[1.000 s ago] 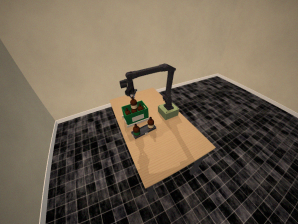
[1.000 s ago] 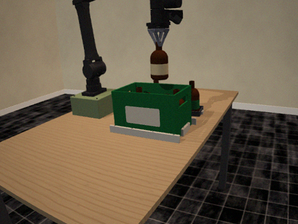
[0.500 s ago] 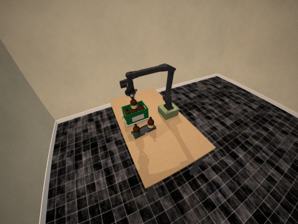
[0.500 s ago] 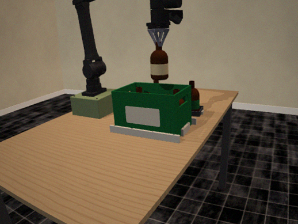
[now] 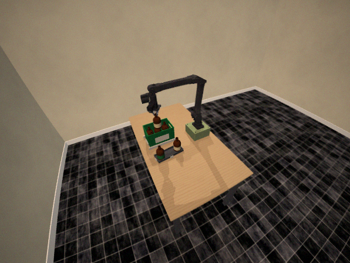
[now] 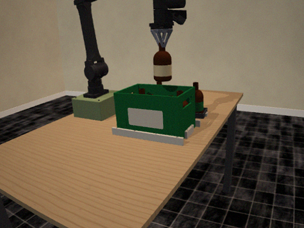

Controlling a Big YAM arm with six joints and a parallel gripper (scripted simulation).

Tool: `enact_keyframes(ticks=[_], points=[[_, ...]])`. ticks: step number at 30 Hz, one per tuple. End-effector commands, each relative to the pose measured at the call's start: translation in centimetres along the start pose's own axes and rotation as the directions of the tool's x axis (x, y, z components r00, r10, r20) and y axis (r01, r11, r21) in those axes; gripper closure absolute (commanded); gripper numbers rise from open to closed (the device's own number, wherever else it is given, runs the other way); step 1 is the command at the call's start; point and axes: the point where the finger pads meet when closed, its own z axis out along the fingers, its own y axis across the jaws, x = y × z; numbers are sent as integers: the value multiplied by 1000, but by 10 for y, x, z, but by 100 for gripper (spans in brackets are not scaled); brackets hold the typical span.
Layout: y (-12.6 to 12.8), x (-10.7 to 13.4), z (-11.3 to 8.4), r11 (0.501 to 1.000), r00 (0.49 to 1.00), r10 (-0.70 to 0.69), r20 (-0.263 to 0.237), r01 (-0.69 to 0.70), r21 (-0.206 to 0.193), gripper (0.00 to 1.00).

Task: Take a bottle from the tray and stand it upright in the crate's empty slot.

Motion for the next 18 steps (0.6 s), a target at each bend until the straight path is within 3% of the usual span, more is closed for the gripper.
enact_keyframes(ticks=[1,14,18], points=[[-10,-1,-40,997,999,-5,50,1,73,100],[-11,-1,-40,997,999,-4,52,0,76,100],[-1,6,-14,999,1000,-2,28,0,40,100]])
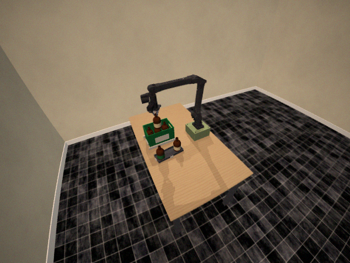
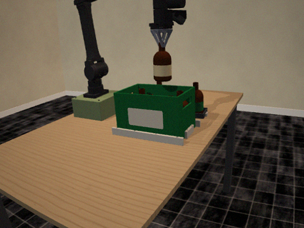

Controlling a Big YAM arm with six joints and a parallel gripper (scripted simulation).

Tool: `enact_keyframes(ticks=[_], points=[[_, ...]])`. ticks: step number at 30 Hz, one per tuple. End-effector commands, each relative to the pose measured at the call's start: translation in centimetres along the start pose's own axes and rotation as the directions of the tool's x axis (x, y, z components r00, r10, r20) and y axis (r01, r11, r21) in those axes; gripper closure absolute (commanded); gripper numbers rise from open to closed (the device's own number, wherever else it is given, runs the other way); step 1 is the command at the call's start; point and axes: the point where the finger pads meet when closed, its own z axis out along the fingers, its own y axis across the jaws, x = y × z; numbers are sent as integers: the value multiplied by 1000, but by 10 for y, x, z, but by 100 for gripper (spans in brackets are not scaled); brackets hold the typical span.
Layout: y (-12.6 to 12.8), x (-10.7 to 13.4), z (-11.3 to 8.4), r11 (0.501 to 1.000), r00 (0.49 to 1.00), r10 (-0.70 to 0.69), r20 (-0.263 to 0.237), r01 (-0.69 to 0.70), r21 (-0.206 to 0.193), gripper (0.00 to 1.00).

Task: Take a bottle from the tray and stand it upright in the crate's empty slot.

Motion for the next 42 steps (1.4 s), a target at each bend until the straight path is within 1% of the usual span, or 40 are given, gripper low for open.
enact_keyframes(ticks=[1,10,13,18,42], points=[[-1,5,-14,999,1000,-3,29,2,41,100],[3,12,-5,999,1000,-4,29,3,41,100],[5,9,-4,999,999,-14,29,12,41,100],[4,16,-1,999,1000,-2,28,1,41,100],[8,15,0,999,1000,-10,25,9,36,100]])
